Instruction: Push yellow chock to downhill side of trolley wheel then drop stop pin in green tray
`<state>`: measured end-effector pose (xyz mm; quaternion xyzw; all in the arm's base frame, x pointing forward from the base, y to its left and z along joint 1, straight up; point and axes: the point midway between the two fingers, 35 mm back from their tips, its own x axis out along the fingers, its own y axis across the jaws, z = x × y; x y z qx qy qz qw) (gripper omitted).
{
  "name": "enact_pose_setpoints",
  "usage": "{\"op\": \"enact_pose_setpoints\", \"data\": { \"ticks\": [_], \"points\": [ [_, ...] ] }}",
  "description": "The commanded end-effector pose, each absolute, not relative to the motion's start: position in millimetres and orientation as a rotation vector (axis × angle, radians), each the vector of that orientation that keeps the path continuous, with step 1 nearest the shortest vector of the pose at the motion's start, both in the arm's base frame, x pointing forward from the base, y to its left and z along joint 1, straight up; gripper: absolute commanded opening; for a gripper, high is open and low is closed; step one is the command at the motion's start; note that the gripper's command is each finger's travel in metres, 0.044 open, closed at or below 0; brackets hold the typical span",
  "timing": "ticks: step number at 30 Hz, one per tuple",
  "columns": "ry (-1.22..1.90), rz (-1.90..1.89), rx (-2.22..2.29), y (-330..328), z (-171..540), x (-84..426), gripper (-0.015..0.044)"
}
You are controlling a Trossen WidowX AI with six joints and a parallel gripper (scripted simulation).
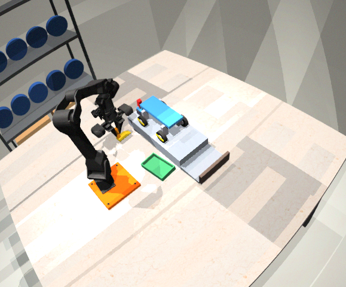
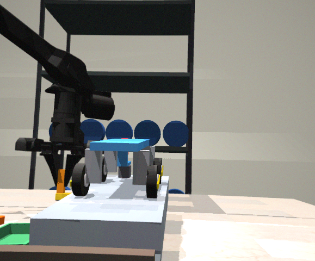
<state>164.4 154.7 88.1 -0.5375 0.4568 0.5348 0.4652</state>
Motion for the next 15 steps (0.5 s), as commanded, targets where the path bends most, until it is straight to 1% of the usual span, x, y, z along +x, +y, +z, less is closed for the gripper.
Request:
{"op": "enact_pose_setpoints", "data": {
  "ticks": [1,15],
  "points": [
    [1.106,1.306,-1.321,154.8,104.7,164.7,0.0000],
    [1.106,1.306,-1.321,154.2,140.4,163.4,0.0000]
  ]
}}
